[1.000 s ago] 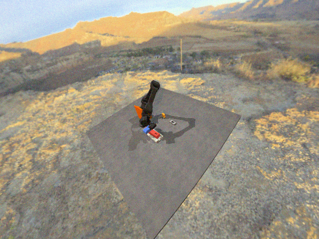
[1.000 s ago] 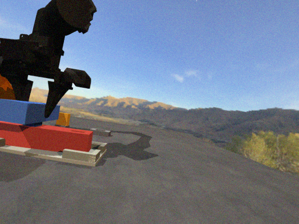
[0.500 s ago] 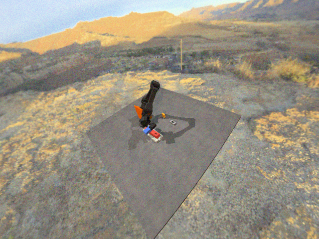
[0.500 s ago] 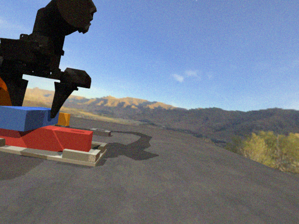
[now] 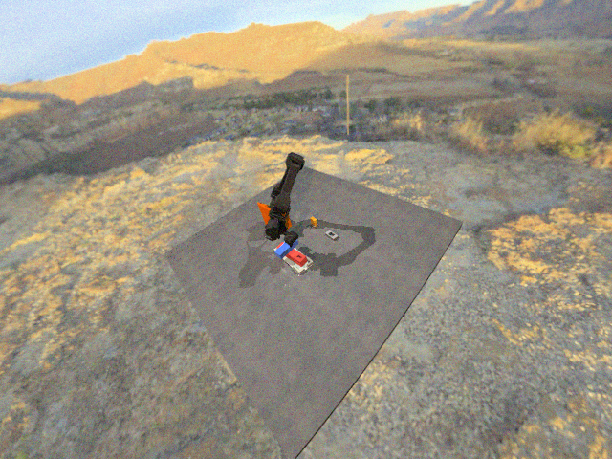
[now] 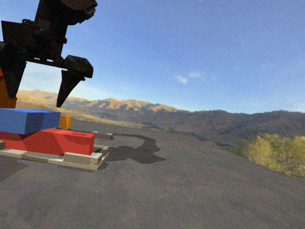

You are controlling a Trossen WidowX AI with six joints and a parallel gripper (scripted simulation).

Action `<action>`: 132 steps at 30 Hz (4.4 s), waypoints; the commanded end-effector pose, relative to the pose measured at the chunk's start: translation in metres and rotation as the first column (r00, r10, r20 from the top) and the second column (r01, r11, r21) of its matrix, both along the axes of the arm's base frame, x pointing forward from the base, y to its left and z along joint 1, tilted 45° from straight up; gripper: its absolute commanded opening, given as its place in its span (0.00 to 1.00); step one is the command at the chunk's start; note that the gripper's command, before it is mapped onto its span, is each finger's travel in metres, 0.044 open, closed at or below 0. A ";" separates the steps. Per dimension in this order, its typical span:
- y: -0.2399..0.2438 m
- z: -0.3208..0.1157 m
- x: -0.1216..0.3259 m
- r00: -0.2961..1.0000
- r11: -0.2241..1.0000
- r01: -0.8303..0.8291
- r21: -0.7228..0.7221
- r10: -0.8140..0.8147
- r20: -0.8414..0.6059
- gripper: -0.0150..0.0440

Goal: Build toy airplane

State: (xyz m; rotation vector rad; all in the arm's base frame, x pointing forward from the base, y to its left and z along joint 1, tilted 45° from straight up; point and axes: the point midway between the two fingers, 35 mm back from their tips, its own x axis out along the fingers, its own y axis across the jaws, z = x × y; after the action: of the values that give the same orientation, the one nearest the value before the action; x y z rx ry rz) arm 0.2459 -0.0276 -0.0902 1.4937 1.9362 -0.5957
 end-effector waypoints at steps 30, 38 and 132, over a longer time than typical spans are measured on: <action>-0.038 0.034 0.015 0.181 0.572 -0.776 -0.267 0.607 0.774 1.00; -0.038 0.034 0.015 0.181 0.572 -0.776 -0.267 0.607 0.774 1.00; 0.219 0.124 -0.094 0.188 0.577 -0.778 -0.247 0.591 0.785 0.37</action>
State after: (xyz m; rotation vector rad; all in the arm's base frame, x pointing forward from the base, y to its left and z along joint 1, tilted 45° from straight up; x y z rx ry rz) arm 0.1525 0.1916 0.0350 0.5475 1.6070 0.6937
